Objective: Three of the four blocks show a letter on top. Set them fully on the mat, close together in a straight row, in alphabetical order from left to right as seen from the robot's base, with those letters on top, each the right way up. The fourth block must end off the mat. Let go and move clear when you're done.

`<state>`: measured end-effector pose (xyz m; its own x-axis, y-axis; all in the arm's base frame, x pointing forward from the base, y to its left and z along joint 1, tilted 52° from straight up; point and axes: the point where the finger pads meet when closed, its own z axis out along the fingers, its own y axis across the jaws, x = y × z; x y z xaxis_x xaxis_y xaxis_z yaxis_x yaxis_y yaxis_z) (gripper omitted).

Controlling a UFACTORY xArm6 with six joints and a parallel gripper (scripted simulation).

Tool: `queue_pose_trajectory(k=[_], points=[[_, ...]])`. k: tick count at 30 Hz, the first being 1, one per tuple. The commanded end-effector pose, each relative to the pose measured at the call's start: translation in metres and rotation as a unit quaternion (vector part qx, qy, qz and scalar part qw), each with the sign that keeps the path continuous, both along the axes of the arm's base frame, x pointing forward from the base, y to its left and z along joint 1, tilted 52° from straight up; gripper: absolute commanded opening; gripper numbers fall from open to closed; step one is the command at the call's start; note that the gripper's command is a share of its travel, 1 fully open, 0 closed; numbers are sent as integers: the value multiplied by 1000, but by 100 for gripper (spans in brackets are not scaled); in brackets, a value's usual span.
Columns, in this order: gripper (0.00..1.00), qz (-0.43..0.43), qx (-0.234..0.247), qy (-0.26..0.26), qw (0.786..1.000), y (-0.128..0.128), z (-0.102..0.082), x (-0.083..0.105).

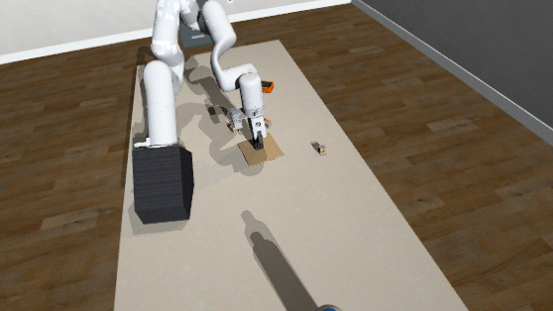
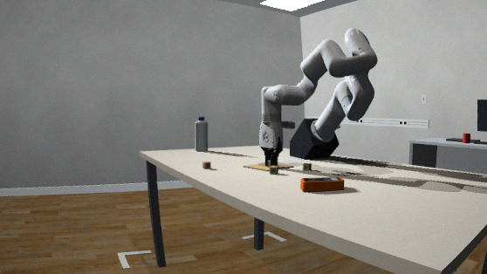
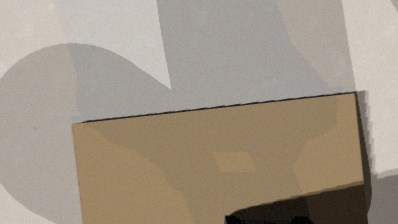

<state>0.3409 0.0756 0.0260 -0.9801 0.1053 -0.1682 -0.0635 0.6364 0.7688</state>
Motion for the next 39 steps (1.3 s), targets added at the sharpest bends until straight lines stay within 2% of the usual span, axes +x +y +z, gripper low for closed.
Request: queue_pose_trajectory(k=[1, 6, 12, 14, 23, 39], points=[[23, -1, -1, -1, 1000, -1, 0, 1], [23, -1, -1, -1, 1000, -5, 4, 0], [23, -1, -1, -1, 1000, -31, 25, -6], [23, -1, -1, -1, 1000, -31, 25, -6], [23, -1, -1, -1, 1000, -74, 60, -17], [23, -7, 1, 7, 1000, -77, 62, -18]])
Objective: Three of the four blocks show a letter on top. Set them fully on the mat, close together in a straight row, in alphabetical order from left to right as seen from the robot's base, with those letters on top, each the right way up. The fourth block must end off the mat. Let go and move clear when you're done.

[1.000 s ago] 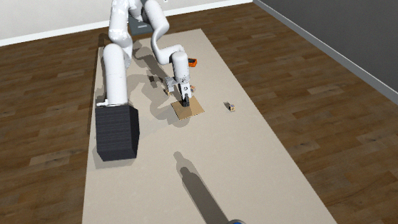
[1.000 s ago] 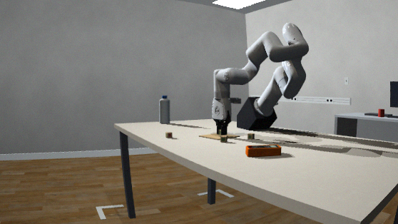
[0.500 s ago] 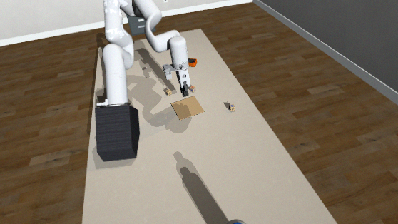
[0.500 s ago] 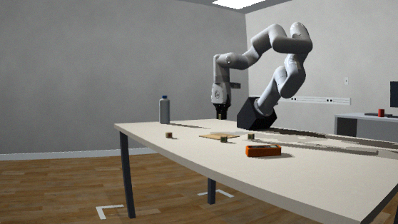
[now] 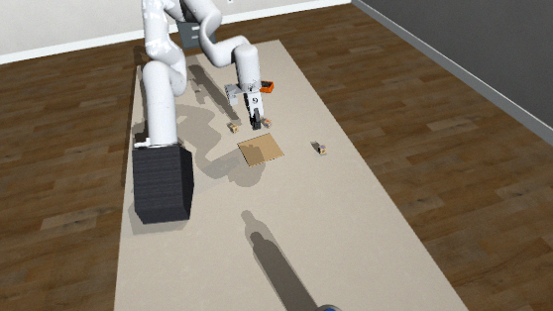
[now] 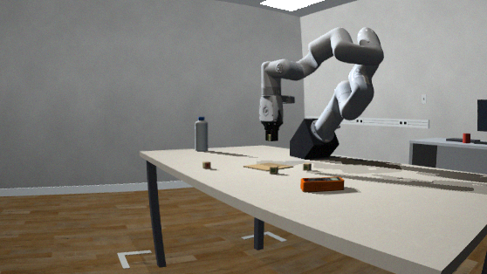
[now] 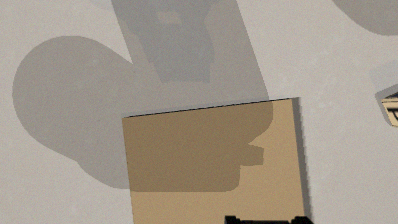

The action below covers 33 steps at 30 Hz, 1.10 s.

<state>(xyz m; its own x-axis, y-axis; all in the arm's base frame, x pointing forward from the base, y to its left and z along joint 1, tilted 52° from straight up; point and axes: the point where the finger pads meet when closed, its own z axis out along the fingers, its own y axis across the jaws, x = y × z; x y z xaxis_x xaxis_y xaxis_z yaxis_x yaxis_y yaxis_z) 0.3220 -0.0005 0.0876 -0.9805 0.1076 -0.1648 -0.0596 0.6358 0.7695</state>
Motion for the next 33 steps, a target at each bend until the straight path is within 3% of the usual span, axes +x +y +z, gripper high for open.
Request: queue_pose_trajectory(k=[1, 7, 9, 16, 24, 26, 27, 33], points=[[23, -11, 2, 11, 1000, -1, 1, 1], [23, -70, 20, 84, 994, 1, 3, 1], [23, -70, 20, 84, 994, 1, 3, 1], [23, -137, 41, 167, 976, 3, 6, 0], [23, -202, 61, 248, 945, 5, 8, 0], [23, -202, 61, 248, 945, 5, 8, 0], [23, -225, 68, 276, 932, 6, 9, 0], [23, -265, 80, 326, 904, 7, 11, -1]])
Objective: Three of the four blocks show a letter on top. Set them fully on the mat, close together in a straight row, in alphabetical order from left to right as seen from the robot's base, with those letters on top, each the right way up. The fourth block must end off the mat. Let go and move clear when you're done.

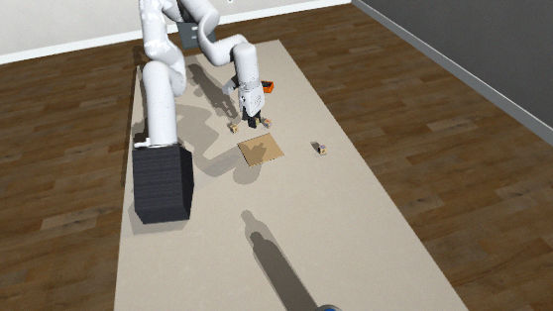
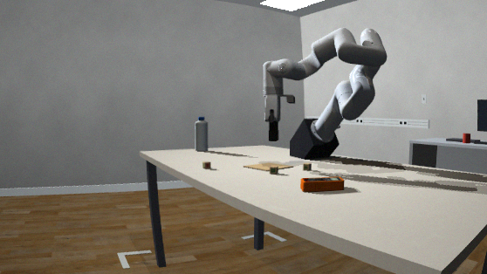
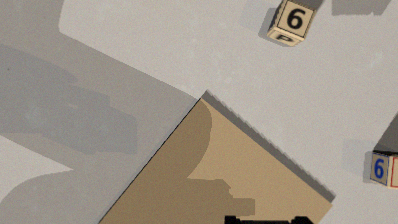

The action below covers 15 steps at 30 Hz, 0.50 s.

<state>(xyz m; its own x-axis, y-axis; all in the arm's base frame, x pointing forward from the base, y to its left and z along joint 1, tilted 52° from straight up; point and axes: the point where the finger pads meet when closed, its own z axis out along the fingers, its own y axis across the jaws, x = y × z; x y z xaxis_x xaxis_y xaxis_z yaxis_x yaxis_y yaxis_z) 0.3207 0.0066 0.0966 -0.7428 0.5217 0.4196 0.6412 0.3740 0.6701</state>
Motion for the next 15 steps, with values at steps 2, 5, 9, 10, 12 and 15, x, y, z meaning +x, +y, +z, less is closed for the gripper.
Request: queue_pose_trajectory(k=[2, 5, 9, 10, 12, 15], points=[[23, -50, 12, 64, 997, 1, 2, 1], [23, -76, 20, 96, 992, 1, 3, 0], [23, -101, 28, 127, 986, 2, 4, 0], [23, -101, 28, 127, 986, 2, 4, 0], [23, -130, 37, 163, 977, 3, 5, 0], [23, -150, 44, 189, 969, 4, 6, 0]])
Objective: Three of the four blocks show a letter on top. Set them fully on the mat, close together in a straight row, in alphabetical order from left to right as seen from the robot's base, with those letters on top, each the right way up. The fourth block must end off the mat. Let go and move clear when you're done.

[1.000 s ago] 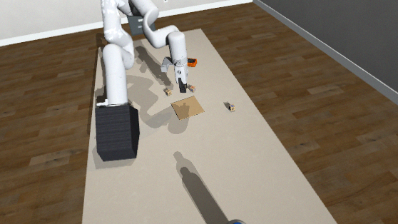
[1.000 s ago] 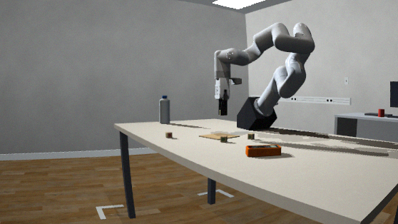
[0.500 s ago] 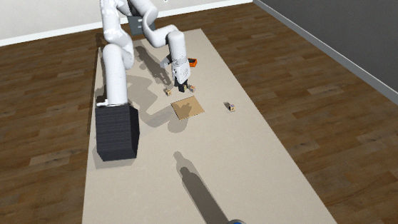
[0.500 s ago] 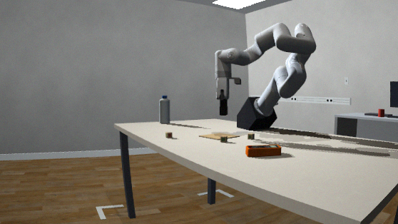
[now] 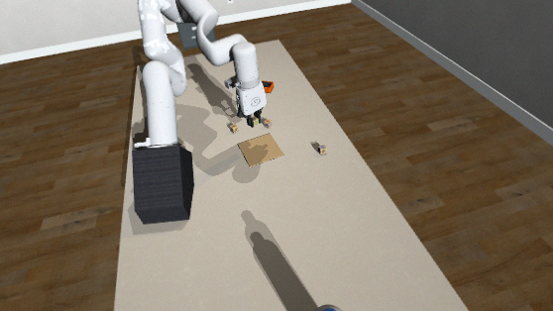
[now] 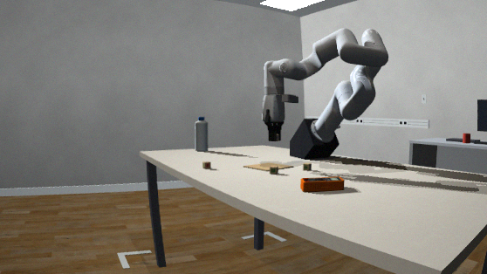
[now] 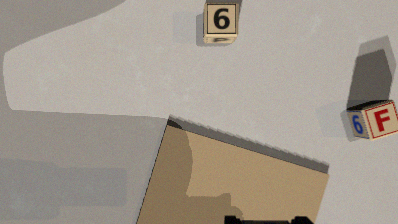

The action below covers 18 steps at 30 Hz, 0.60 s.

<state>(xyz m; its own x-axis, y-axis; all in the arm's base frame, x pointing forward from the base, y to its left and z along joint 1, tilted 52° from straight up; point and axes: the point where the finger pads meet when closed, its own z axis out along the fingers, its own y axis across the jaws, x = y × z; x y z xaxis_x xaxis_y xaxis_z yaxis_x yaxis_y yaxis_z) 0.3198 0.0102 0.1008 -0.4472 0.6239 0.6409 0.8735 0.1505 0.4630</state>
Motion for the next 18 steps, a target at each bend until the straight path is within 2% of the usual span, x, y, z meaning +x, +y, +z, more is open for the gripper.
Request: queue_pose_trajectory(k=[1, 8, 18], points=[[23, -42, 10, 54, 998, 0, 2, 1], [23, -92, 25, 116, 989, 2, 4, 0], [23, -97, 27, 123, 987, 2, 4, 0]])
